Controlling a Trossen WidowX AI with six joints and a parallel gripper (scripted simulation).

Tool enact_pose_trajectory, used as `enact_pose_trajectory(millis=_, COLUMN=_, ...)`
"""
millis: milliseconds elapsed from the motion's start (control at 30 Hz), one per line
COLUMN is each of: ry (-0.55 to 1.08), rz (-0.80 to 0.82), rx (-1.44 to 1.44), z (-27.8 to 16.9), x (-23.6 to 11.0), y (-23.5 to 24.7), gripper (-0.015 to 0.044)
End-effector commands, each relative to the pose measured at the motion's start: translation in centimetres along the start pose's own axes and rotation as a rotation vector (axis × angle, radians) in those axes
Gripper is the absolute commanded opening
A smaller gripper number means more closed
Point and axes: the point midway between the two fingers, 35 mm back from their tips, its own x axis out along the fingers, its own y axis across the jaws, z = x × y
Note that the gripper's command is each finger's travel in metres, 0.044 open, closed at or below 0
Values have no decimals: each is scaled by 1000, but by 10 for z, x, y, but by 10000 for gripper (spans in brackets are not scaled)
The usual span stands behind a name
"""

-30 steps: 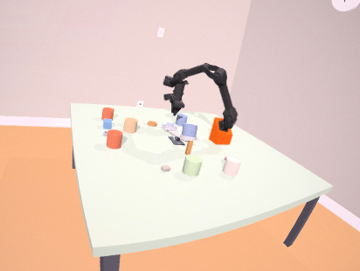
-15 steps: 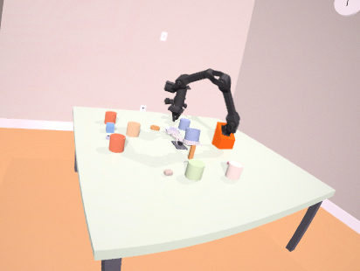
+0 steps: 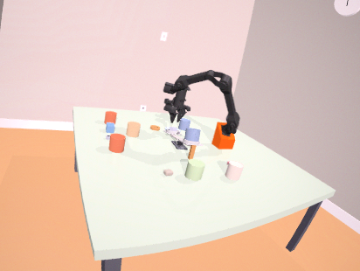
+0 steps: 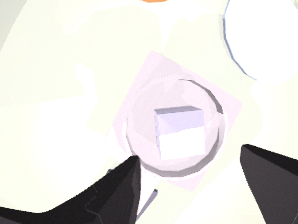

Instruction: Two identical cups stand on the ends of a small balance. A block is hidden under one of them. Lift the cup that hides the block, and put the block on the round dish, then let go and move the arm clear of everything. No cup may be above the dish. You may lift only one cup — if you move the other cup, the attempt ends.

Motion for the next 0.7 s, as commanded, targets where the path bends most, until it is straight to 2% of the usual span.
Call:
enact_pose_trajectory(millis=0, ry=-3, rz=6, rx=12, z=-2, x=3, y=3, gripper=260)
enact_pose_trajectory(millis=667, ry=-2, rz=7, rx=12, z=-1, x=37, y=3, gripper=260)
